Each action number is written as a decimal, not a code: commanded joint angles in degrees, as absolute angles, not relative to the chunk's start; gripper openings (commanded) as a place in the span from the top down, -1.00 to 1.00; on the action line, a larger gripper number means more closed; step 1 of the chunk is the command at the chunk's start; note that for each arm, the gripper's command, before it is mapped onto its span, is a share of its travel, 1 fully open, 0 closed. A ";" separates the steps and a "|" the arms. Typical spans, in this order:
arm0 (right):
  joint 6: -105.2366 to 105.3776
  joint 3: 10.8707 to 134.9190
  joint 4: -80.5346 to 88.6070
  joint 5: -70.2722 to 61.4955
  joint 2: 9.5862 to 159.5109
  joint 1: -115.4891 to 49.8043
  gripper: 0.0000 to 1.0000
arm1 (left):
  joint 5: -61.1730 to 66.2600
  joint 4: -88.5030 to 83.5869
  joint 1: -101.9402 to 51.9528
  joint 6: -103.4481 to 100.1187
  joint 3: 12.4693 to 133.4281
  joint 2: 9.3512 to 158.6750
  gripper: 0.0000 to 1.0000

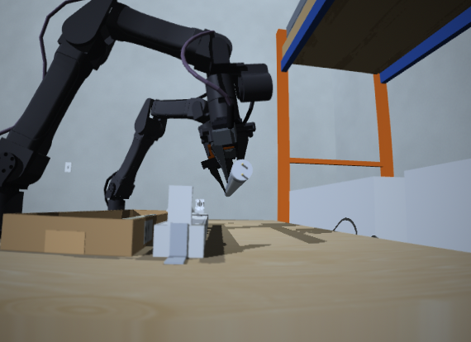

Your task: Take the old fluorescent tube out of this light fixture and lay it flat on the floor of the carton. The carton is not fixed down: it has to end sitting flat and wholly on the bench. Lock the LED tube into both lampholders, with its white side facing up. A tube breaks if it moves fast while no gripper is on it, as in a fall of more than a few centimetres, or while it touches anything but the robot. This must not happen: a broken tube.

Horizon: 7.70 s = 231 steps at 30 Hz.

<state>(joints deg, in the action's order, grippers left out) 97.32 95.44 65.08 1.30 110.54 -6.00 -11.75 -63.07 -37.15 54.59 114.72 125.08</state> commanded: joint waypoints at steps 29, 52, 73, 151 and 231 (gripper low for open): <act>97.22 94.47 65.09 1.69 108.37 -6.65 0.78 | -11.76 -60.62 -38.29 53.44 113.70 120.83 0.78; 97.79 91.37 64.88 1.68 106.70 -7.02 0.78 | -12.25 -60.38 -38.62 52.76 110.34 120.40 0.78; 97.59 94.05 65.45 0.93 105.99 -6.40 0.78 | -11.90 -60.53 -37.80 52.67 111.42 119.50 0.78; 98.43 83.93 61.88 0.94 100.84 -8.30 0.78 | -13.15 -58.17 -40.99 49.89 101.30 114.35 0.78; 98.73 80.81 62.91 1.41 98.04 -8.93 0.78 | -13.02 -57.44 -42.32 48.43 97.82 111.62 0.78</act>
<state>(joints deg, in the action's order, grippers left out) 98.24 81.54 62.17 1.45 99.44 -7.99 -13.28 -58.59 -41.54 49.19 97.80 113.65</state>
